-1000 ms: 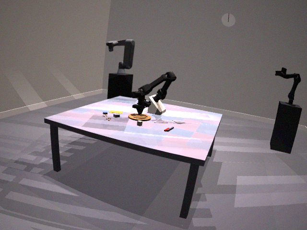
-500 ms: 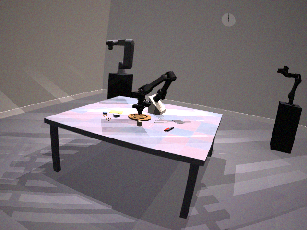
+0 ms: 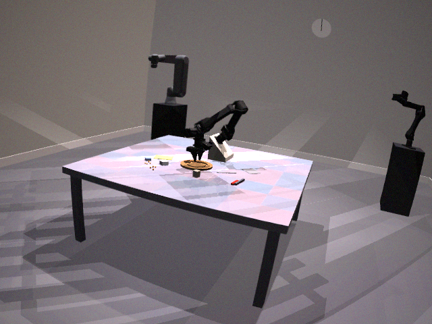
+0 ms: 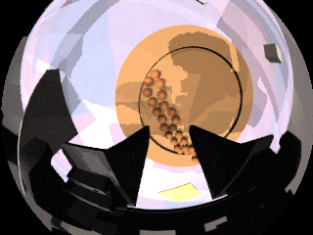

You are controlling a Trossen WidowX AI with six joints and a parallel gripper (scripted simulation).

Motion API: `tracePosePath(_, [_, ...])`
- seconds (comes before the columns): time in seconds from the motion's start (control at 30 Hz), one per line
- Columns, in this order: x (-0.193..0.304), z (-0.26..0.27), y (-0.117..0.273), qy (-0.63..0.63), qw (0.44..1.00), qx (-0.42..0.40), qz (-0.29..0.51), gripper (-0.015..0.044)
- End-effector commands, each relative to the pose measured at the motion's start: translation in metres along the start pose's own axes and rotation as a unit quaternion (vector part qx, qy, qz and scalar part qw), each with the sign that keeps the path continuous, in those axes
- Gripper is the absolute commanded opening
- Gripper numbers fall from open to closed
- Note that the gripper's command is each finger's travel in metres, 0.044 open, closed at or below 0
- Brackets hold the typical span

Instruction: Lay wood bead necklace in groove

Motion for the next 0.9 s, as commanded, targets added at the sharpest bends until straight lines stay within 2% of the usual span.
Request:
tracePosePath(0.0, [-0.0002,-0.0016,0.0014,0.003,1.0,0.002,0.001,0.0315])
tracePosePath(0.17, [-0.0002,-0.0016,0.0014,0.003,1.0,0.002,0.001,0.044])
tracePosePath(0.83, [-0.0002,-0.0016,0.0014,0.003,1.0,0.002,0.001,0.044])
tracePosePath(0.87, [0.0,-0.0017,0.0017,-0.006,1.0,0.002,0.001,0.0414])
Point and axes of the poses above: the point midway between the two fingers, 35 mm back from their tips, its own y axis back along the fingers, its own z axis across the jaws, x = y × z, the point moved 3 cm from there along y, back along the fingers, and after that the axes turned 6 degrees about -y, right-handed, at the moved point
